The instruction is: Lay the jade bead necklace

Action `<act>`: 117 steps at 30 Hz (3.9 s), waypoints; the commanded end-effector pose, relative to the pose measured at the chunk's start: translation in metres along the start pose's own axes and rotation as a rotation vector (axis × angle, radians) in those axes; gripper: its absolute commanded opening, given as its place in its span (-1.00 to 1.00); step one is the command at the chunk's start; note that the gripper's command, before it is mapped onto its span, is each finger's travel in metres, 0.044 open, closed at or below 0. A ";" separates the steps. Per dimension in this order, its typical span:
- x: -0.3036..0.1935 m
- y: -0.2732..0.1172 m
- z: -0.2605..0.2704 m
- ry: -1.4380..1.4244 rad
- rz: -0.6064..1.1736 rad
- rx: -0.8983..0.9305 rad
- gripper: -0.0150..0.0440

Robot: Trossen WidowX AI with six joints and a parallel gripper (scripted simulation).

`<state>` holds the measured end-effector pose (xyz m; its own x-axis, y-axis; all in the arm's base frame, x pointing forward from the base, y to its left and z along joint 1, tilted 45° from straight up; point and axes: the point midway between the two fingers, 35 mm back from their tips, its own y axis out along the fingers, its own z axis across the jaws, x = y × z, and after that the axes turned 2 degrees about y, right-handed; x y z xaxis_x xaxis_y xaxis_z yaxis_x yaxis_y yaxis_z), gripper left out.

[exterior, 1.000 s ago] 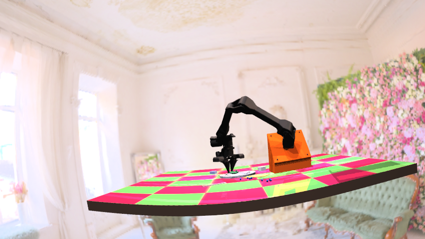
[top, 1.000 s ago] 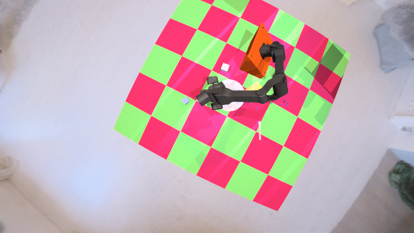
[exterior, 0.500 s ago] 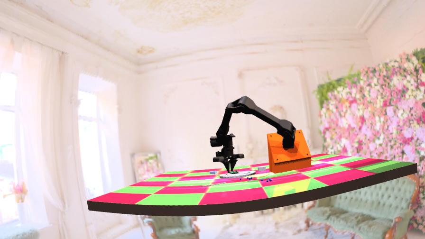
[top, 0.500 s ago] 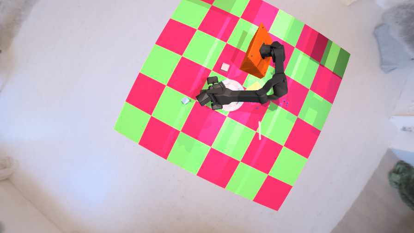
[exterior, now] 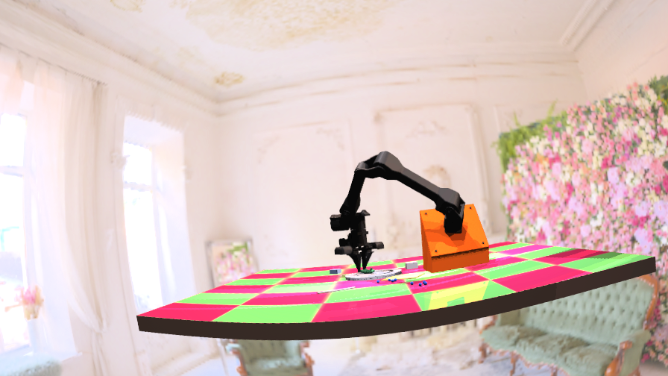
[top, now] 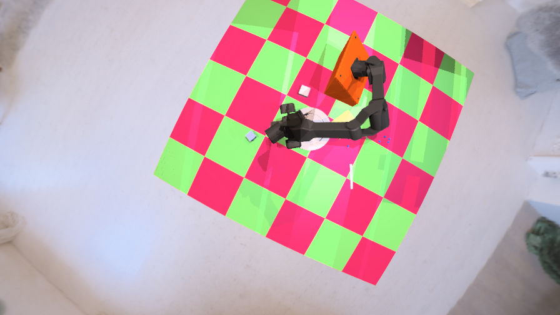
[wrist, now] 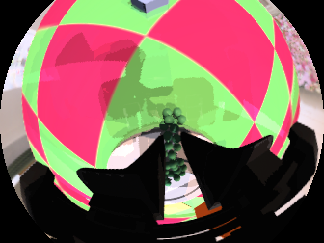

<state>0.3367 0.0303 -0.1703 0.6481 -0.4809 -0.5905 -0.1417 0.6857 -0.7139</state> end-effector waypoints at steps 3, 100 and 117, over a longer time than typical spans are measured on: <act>0.000 -0.011 0.000 0.002 0.002 0.001 -0.49; -0.063 -0.025 0.034 0.008 0.009 0.003 1.00; -0.063 -0.025 0.034 0.008 0.009 0.003 1.00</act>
<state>0.3250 0.0628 -0.1027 0.6377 -0.4800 -0.6025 -0.1432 0.6946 -0.7050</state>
